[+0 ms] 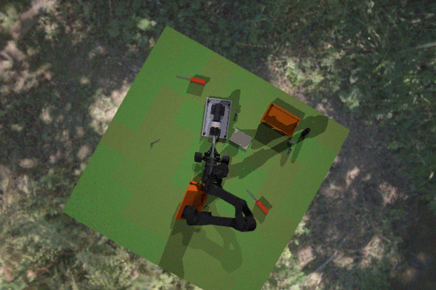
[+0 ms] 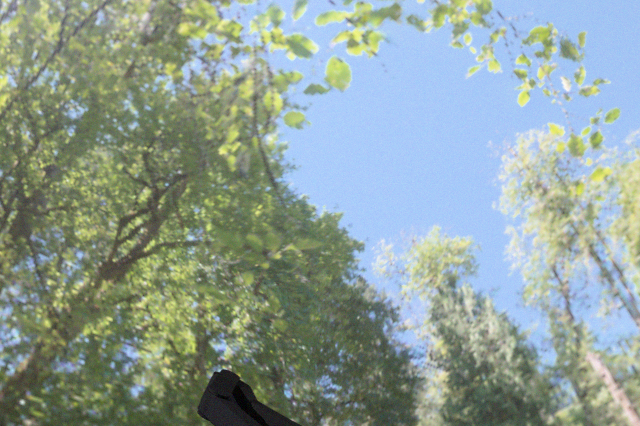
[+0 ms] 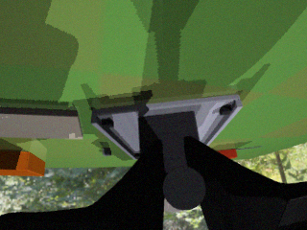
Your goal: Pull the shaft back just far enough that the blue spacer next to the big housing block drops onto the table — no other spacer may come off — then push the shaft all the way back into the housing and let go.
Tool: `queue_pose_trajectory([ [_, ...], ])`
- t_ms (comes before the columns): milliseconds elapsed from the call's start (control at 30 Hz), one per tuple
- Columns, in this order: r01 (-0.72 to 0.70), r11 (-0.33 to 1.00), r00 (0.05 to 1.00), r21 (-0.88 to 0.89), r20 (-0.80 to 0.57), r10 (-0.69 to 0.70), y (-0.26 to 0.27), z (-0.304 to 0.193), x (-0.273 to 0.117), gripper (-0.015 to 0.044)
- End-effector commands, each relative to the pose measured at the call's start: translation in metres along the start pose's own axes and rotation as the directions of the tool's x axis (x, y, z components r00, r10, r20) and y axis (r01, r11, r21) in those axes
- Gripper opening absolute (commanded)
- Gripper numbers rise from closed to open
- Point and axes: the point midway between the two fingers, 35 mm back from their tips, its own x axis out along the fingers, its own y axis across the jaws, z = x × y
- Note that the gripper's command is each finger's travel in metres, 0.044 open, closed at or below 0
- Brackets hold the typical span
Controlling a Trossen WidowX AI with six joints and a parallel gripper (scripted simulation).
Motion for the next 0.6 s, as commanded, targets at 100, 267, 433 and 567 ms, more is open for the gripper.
queue_pose_trajectory([
  [100, 0.002, 1.000, 1.000, 0.002, 0.001, -0.002, -0.0006, -0.0023, 0.0033, 0.0000],
  [267, 0.001, 1.000, 1.000, 0.002, 0.001, -0.001, -0.0006, -0.0037, 0.0047, 0.0000],
  [433, 0.001, 1.000, 1.000, 0.002, 0.001, -0.001, -0.0006, -0.0052, 0.0061, 0.0000],
  [567, 0.001, 1.000, 1.000, 0.002, 0.000, -0.001, -0.0006, -0.0063, 0.0072, 0.0000],
])
